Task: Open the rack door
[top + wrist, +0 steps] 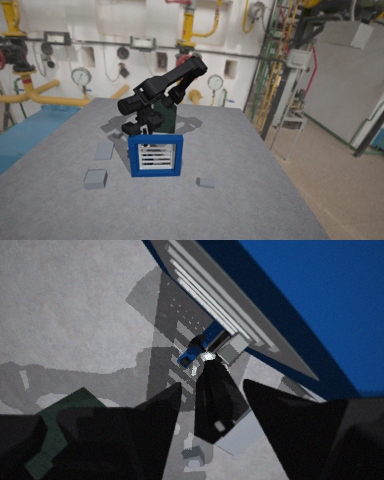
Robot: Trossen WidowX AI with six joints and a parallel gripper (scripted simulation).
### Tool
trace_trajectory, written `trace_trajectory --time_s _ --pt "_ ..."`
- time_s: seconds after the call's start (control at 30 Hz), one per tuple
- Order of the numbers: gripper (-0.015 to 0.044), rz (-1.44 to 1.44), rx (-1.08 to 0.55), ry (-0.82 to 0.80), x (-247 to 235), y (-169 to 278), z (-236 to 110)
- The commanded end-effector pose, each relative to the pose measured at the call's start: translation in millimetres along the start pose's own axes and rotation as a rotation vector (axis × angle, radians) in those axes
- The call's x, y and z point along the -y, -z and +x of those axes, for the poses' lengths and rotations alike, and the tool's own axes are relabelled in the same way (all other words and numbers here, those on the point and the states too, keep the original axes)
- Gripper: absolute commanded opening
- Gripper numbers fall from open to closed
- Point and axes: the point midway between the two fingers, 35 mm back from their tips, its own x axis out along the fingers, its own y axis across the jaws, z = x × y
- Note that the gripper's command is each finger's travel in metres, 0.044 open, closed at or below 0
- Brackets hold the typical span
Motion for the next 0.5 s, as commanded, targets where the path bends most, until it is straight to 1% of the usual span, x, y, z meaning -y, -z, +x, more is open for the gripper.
trace_trajectory --time_s 0.0,0.47 --pt "0.0280 -0.219 0.005 0.001 0.3 -0.8 0.1" --pt "0.0280 -0.904 0.004 0.003 0.3 -0.8 0.1"
